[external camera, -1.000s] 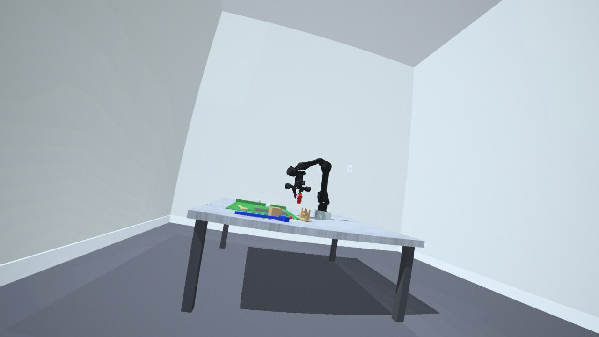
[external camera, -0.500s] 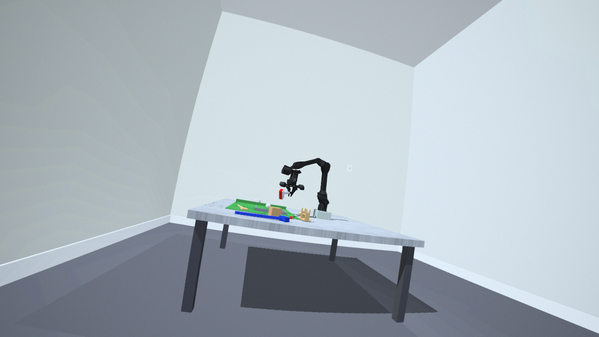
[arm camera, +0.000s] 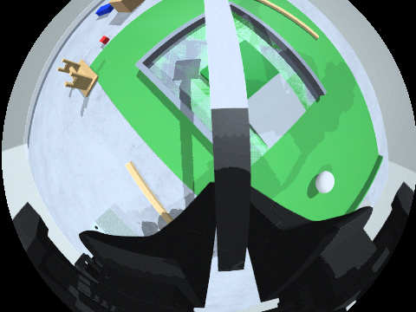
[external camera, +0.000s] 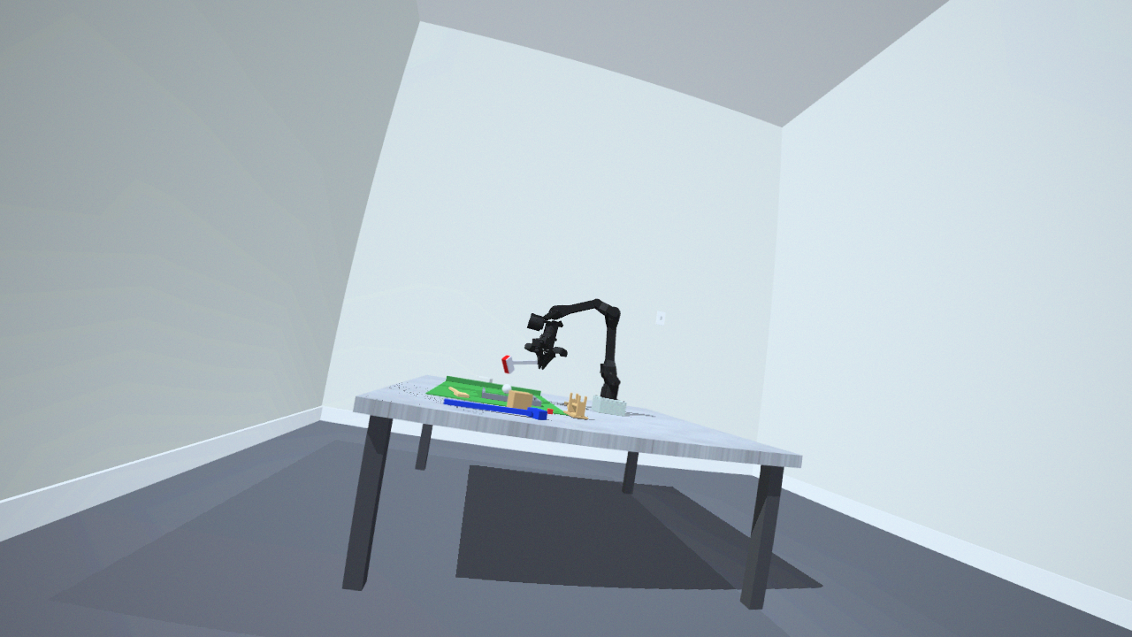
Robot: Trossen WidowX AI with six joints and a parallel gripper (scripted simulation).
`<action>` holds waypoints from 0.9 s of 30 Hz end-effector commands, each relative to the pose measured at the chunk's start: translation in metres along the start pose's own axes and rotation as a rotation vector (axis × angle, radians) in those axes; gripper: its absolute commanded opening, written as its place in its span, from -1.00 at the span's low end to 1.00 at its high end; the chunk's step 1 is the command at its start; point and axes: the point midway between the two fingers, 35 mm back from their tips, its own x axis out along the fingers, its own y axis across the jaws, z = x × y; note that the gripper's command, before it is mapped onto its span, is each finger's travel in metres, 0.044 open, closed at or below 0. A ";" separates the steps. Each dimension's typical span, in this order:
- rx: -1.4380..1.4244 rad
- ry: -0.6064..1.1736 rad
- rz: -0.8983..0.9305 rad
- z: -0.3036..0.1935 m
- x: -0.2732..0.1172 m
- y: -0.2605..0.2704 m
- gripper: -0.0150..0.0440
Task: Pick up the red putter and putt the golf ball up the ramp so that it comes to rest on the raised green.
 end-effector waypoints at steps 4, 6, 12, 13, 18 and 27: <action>0.140 0.022 -0.028 -0.030 -0.009 -0.028 -0.49; 0.179 0.030 -0.034 -0.040 -0.011 -0.035 -0.49; 0.299 0.055 -0.049 -0.072 -0.017 -0.054 -0.49; 0.319 0.059 -0.051 -0.078 -0.018 -0.057 -0.49; 0.419 0.080 -0.061 -0.106 -0.023 -0.069 -0.49; 0.598 0.117 -0.075 -0.159 -0.034 -0.083 -0.49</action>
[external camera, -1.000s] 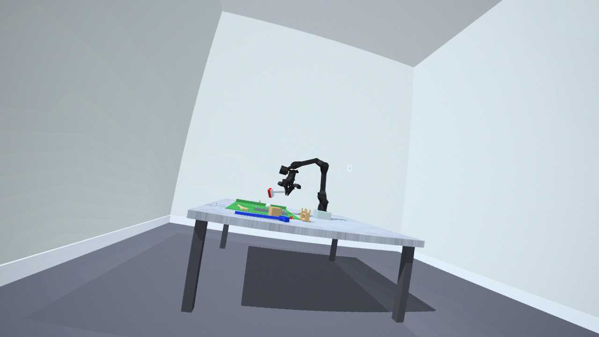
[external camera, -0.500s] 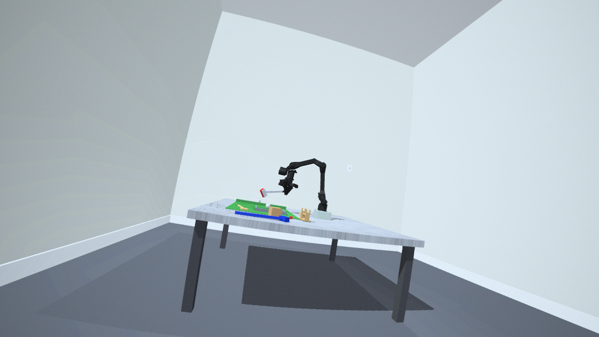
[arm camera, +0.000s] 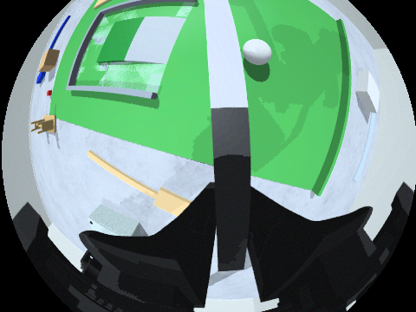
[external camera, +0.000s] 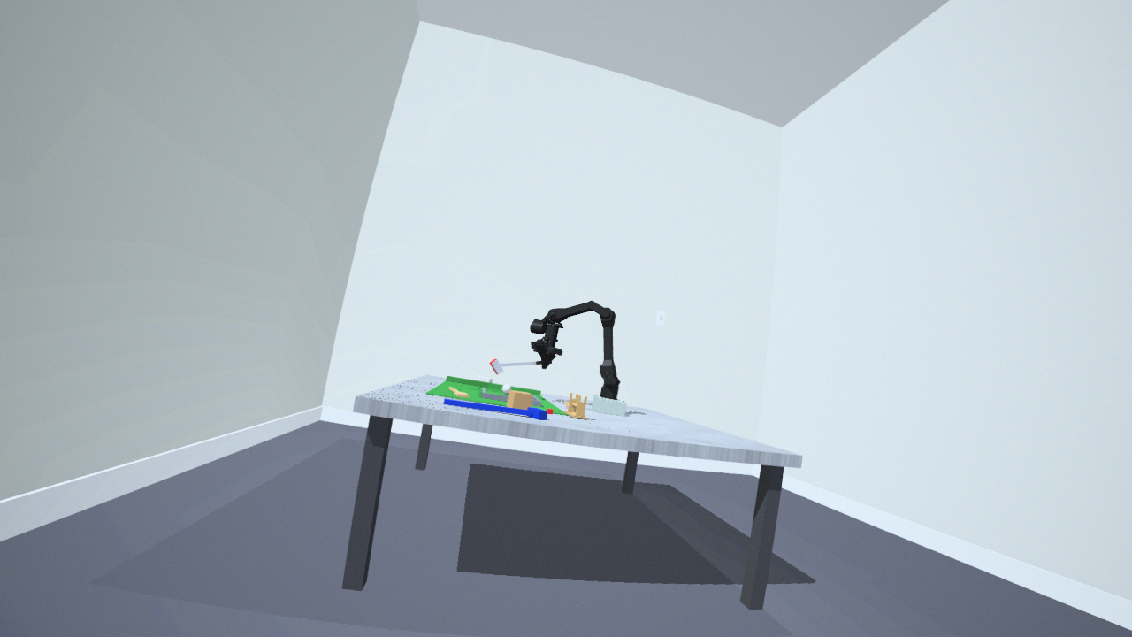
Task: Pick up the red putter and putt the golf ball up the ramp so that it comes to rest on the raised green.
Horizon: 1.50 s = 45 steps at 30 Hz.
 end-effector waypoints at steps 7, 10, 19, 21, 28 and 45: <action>0.201 0.037 -0.017 -0.047 -0.006 -0.040 -0.49; 0.260 0.050 -0.020 -0.063 -0.007 -0.050 -0.49; 0.330 0.065 -0.022 -0.083 -0.004 -0.061 -0.49; 0.330 0.065 -0.022 -0.083 0.002 -0.061 -0.49; 0.330 0.065 -0.022 -0.085 0.030 -0.061 -0.49; 0.330 0.065 -0.021 -0.087 0.052 -0.061 -0.49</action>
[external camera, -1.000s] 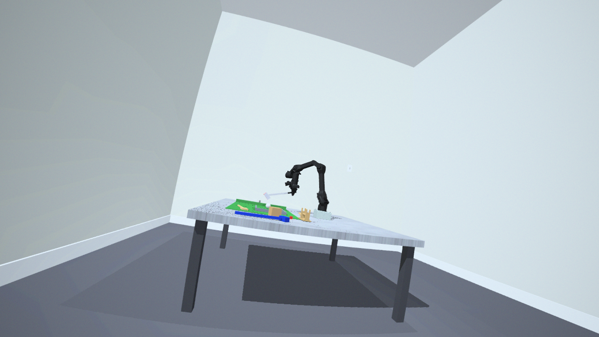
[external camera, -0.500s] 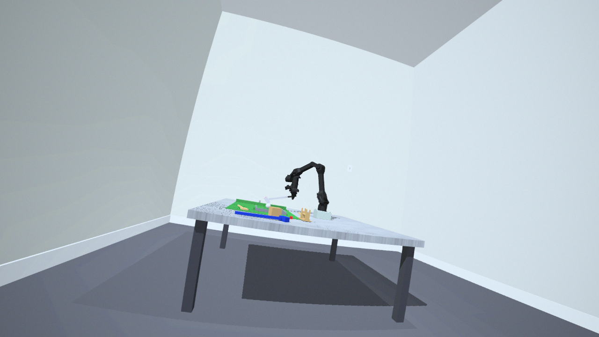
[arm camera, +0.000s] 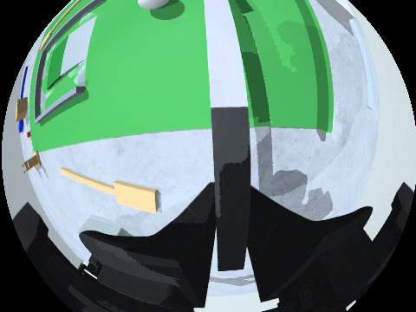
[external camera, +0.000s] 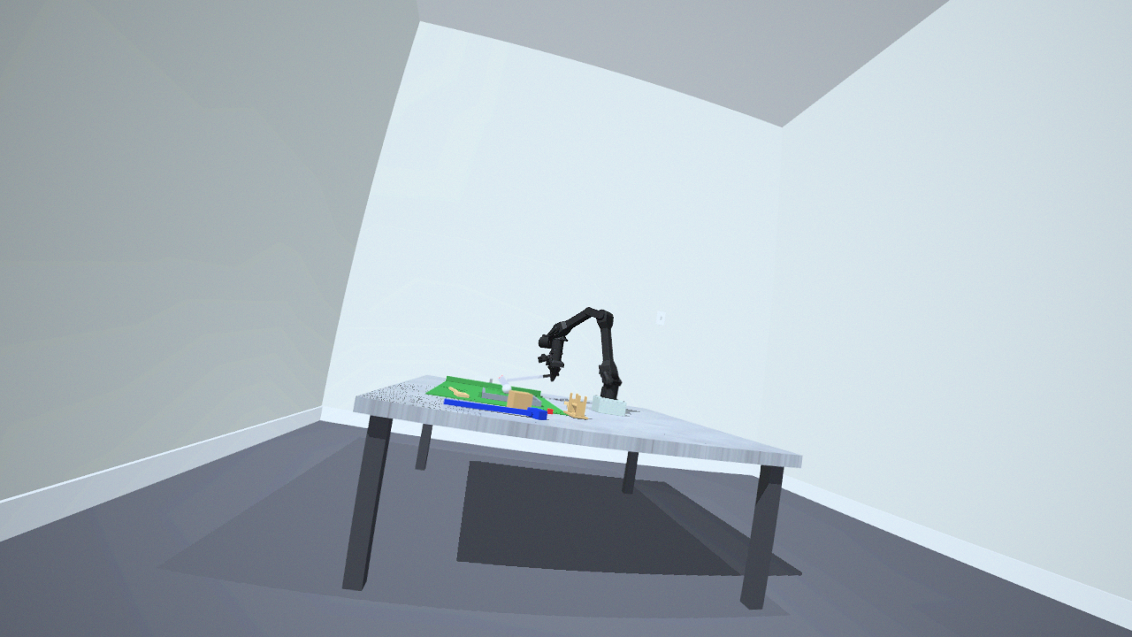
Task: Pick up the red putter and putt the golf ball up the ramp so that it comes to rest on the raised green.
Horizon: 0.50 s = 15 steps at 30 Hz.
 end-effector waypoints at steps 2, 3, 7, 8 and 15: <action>0.002 -0.003 -0.003 0.000 0.007 0.000 -0.49; 0.002 -0.003 -0.003 0.000 0.009 0.000 -0.49; 0.001 -0.001 -0.001 0.000 0.009 0.000 -0.49; 0.001 -0.001 -0.001 0.000 0.009 0.000 -0.49; 0.001 -0.001 -0.001 0.000 0.009 0.000 -0.49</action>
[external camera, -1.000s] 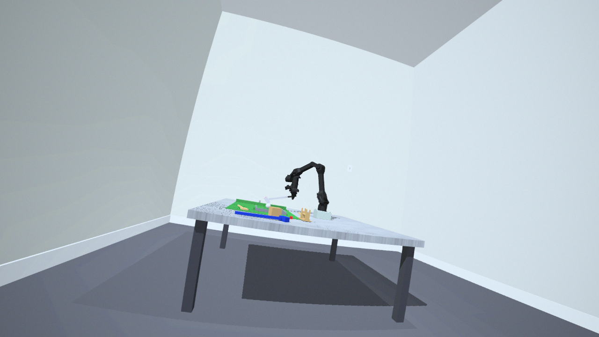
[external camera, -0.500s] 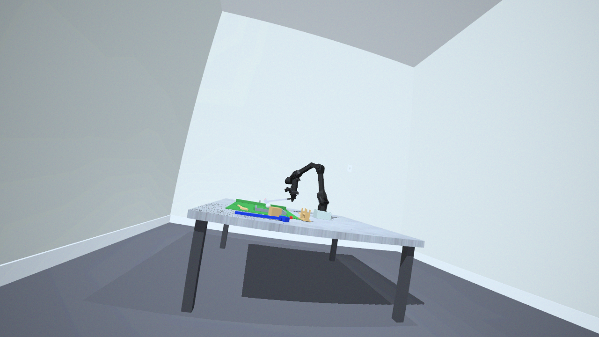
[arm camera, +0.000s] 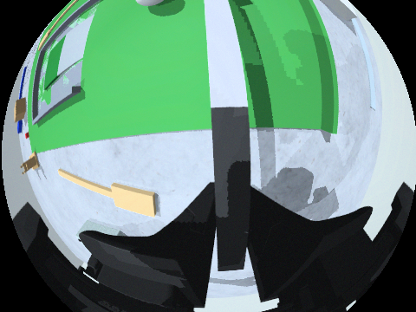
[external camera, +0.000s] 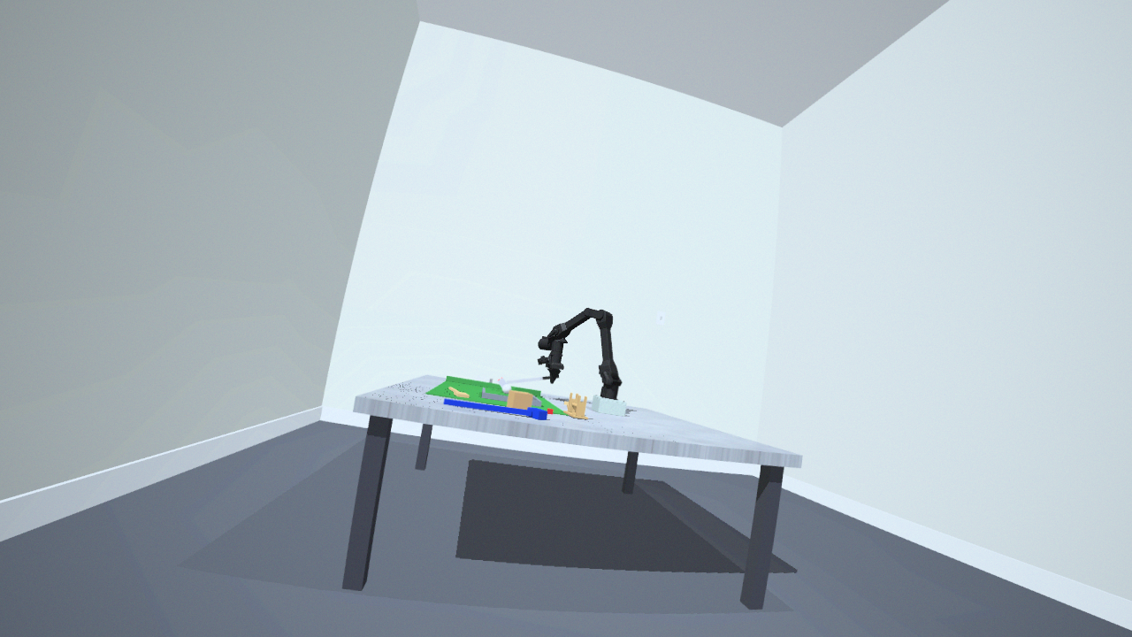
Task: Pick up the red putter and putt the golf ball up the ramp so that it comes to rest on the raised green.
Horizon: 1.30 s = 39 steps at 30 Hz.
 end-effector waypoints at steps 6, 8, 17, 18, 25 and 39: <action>0.001 -0.003 -0.004 0.001 0.001 -0.015 -0.49; 0.001 -0.004 -0.005 0.001 0.002 -0.023 -0.49; 0.007 -0.001 -0.001 -0.001 0.004 -0.028 -0.49; 0.007 -0.001 -0.001 -0.001 0.004 -0.028 -0.49; 0.003 -0.004 0.003 0.008 0.001 0.058 -0.49; 0.001 -0.005 0.006 0.002 -0.019 0.107 -0.49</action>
